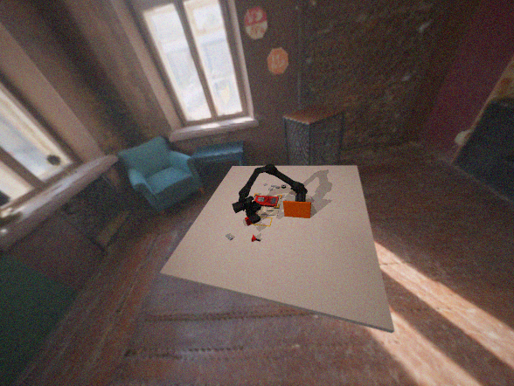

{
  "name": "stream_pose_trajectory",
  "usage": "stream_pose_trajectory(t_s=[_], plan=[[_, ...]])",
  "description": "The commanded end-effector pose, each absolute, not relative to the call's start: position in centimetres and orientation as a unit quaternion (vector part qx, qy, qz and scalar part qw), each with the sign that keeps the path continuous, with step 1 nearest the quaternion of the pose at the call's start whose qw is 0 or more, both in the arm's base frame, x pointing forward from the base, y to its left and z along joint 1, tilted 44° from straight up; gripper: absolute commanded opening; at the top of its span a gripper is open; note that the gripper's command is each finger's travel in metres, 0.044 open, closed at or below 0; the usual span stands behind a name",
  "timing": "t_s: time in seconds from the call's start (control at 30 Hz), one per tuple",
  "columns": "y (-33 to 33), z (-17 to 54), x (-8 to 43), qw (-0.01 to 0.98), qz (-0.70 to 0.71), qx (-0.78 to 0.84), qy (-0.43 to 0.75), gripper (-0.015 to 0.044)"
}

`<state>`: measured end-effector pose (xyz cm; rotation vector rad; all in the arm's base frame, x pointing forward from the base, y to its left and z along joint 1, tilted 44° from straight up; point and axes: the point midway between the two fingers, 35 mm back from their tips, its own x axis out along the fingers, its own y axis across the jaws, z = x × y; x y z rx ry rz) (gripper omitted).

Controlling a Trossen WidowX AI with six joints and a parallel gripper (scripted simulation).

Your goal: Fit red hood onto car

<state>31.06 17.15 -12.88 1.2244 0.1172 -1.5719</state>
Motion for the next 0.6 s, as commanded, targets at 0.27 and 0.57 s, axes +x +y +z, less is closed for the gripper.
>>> stream_pose_trajectory(t_s=[0.27, 0.57], plan=[[16.5, -12.0, 32.5, 0.544, -0.661, 0.515, 0.049, 0.0], [16.1, -11.4, 33.3, 0.544, -0.661, 0.515, 0.049, 0.0]])
